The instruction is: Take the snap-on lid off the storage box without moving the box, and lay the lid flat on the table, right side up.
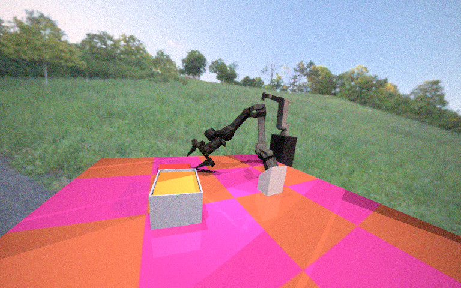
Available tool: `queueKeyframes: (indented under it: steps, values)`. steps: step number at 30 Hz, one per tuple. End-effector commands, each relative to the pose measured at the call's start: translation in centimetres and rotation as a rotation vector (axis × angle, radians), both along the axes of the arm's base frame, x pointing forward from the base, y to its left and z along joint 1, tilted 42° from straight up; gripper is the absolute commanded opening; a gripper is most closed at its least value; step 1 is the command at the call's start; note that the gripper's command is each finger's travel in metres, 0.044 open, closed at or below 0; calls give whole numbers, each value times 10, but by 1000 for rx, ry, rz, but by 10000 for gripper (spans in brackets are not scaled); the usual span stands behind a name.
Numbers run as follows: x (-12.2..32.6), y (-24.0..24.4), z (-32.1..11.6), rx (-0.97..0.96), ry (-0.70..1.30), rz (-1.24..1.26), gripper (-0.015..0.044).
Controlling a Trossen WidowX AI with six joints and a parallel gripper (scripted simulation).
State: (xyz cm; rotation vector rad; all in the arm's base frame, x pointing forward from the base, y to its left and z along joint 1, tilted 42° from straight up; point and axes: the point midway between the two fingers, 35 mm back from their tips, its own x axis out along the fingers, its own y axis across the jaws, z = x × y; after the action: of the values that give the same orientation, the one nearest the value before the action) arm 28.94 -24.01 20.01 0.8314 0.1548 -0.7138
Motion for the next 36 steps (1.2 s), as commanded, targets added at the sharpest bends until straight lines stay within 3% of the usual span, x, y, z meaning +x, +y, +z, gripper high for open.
queueKeyframes:
  steps: [1, 36]
  values:
    - [-7, 1, -1, 0, 3, 2, 440]
    - [-59, 16, 6, -1, 6, 2, 440]
